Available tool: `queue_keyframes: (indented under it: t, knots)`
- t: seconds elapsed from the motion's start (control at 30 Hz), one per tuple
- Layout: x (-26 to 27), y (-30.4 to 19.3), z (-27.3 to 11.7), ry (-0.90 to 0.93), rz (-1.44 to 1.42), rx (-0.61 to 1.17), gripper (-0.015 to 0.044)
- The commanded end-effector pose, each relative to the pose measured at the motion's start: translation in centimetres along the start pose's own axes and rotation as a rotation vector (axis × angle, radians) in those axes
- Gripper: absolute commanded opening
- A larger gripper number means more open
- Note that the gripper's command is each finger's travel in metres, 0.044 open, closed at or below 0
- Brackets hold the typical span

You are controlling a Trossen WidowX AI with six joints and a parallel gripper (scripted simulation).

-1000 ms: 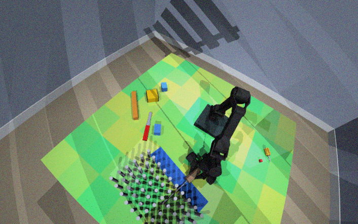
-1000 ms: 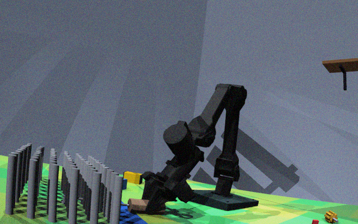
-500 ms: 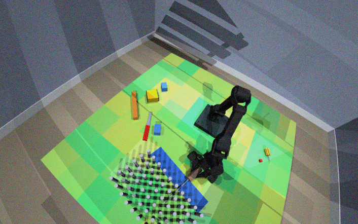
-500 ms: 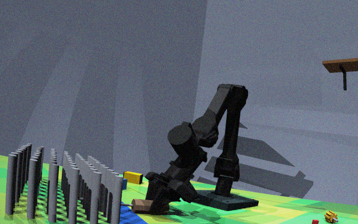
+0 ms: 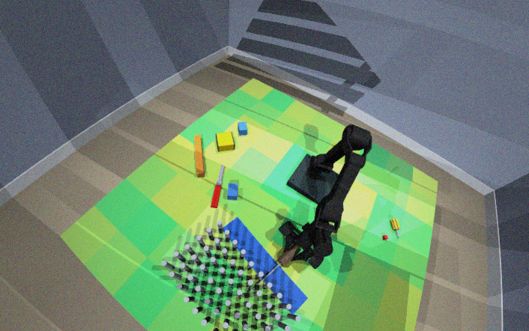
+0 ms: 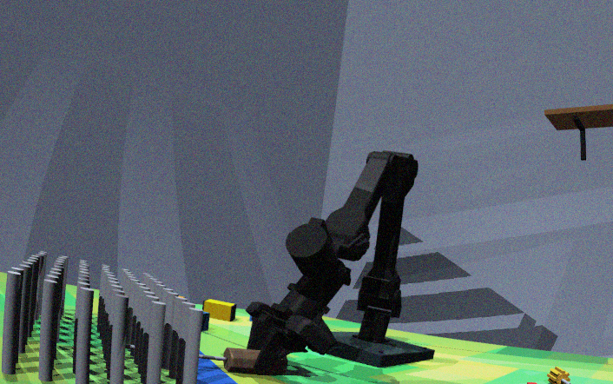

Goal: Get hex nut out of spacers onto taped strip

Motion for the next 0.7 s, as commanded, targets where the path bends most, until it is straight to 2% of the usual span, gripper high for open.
queue_keyframes:
  t: [0.0,0.67]
  knots:
    - [0.1,0.3,-0.3,-0.001,0.003,0.0,0.0]
    - [0.4,1.5,-1.1,0.0,0.003,-0.002,0.0]
Point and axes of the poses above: the point midway between the two fingers, 35 mm back from their tips, its own z axis out along the fingers, its own x axis across the jaws, y = z × x, the point moved 10 cm from there along -z, back along the fingers, and after that the axes turned 13 degrees about z, right-handed, at the moved point
